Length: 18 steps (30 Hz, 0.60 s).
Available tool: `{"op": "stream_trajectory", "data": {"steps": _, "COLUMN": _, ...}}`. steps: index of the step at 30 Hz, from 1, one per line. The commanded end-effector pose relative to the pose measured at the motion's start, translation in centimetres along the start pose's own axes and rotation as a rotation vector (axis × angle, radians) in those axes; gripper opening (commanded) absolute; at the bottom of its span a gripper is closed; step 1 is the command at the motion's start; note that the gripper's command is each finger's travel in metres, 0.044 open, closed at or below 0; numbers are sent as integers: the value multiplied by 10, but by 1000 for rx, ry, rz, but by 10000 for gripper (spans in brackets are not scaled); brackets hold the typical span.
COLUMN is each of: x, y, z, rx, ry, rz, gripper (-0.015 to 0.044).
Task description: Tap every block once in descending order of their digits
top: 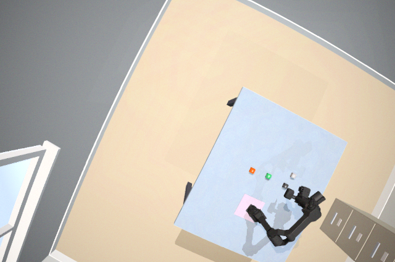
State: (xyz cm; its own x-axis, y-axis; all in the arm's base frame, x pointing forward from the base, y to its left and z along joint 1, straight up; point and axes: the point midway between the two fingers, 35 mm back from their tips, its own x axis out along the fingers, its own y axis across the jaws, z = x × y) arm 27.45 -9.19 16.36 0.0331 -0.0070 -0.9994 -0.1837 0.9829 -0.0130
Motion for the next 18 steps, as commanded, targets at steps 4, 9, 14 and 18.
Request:
{"op": "stream_trajectory", "data": {"steps": 4, "x": 0, "y": 0, "z": -1, "rx": 6, "ry": 7, "rz": -1, "gripper": 400}}
{"op": "stream_trajectory", "data": {"steps": 9, "x": 0, "y": 0, "z": -1, "rx": 6, "ry": 7, "rz": -1, "gripper": 400}}
{"op": "stream_trajectory", "data": {"steps": 14, "x": 1, "y": 32, "z": 11, "rx": 6, "ry": 5, "rz": 2, "gripper": 400}}
{"op": "stream_trajectory", "data": {"steps": 18, "x": 0, "y": 86, "z": 23, "rx": 6, "ry": 4, "rz": 7, "gripper": 400}}
